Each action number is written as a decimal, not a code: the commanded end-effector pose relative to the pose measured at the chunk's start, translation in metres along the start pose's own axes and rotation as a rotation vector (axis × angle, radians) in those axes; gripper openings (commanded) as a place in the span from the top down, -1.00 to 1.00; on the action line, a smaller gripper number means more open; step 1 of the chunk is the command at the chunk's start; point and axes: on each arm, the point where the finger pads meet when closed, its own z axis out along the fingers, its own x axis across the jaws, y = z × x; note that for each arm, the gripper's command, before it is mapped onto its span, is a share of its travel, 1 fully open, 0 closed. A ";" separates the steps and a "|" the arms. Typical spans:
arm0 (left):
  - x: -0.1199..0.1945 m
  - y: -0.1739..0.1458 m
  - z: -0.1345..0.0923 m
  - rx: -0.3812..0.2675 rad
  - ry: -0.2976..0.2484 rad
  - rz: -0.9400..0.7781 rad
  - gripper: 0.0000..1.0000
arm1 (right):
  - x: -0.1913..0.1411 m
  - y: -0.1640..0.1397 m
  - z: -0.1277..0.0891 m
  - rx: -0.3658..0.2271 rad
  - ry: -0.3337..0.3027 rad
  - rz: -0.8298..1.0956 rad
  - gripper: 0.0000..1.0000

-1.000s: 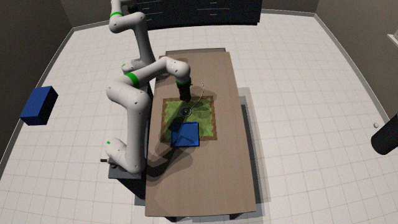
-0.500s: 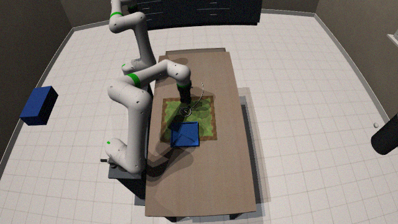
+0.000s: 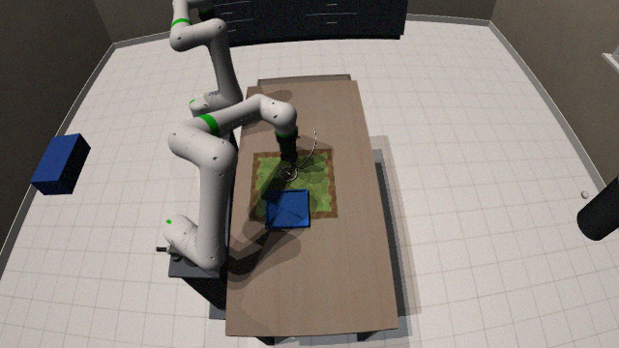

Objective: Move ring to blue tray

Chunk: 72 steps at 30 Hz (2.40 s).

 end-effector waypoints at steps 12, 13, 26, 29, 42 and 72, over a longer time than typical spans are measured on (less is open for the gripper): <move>0.000 0.000 -0.001 -0.003 0.000 0.000 -1.00 | 0.000 -0.001 -0.001 0.002 0.001 0.000 1.00; 0.000 0.000 -0.001 -0.003 0.000 0.000 -1.00 | 0.000 -0.001 -0.001 0.002 0.001 0.000 1.00; 0.000 0.000 -0.001 -0.003 0.000 0.000 -1.00 | 0.000 -0.001 0.001 0.002 0.001 0.000 1.00; 0.000 0.000 -0.001 -0.003 0.000 0.000 -1.00 | 0.000 -0.001 0.002 0.002 0.001 0.000 1.00; 0.000 0.000 -0.001 -0.003 0.000 0.000 -1.00 | 0.000 -0.001 0.006 0.002 0.001 0.000 1.00; 0.000 0.000 -0.001 -0.003 0.000 0.000 -1.00 | 0.000 -0.001 0.012 0.002 0.001 0.000 1.00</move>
